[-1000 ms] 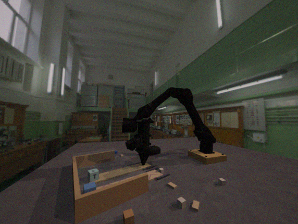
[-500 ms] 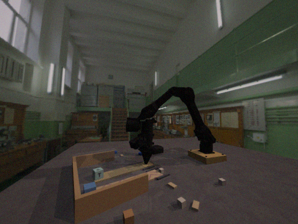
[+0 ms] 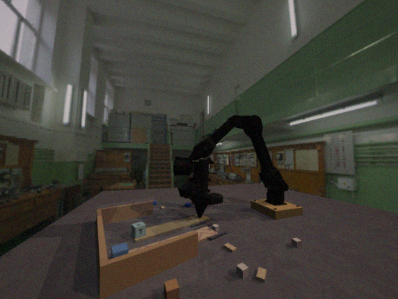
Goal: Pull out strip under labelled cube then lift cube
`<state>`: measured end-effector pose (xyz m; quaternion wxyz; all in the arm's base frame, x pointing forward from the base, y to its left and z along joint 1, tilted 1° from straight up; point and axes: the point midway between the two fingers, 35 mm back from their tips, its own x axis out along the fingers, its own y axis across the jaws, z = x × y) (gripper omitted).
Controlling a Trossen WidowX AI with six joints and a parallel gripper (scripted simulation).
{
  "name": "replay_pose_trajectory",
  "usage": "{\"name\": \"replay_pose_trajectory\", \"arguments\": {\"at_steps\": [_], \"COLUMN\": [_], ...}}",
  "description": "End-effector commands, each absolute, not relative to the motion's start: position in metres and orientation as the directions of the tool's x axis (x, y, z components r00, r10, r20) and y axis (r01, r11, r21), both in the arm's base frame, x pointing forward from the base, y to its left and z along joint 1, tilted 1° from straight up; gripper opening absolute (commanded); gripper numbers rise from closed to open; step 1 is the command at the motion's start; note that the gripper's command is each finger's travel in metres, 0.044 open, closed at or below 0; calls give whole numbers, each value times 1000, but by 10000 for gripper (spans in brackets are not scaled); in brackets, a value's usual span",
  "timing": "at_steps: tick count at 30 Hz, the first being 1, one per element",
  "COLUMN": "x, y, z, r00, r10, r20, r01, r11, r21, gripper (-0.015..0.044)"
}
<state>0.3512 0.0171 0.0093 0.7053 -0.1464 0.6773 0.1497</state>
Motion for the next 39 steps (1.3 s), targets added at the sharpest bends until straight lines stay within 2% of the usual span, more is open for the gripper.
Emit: {"name": "replay_pose_trajectory", "arguments": {"at_steps": [1,39], "x": [339,287], "y": [12,-11], "z": [4,1], "r00": [11,7], "r10": [6,4], "r20": [-1000,-1000], "r01": [-409,-409], "r11": [912,912], "r21": [1,1], "gripper": [0,0]}}
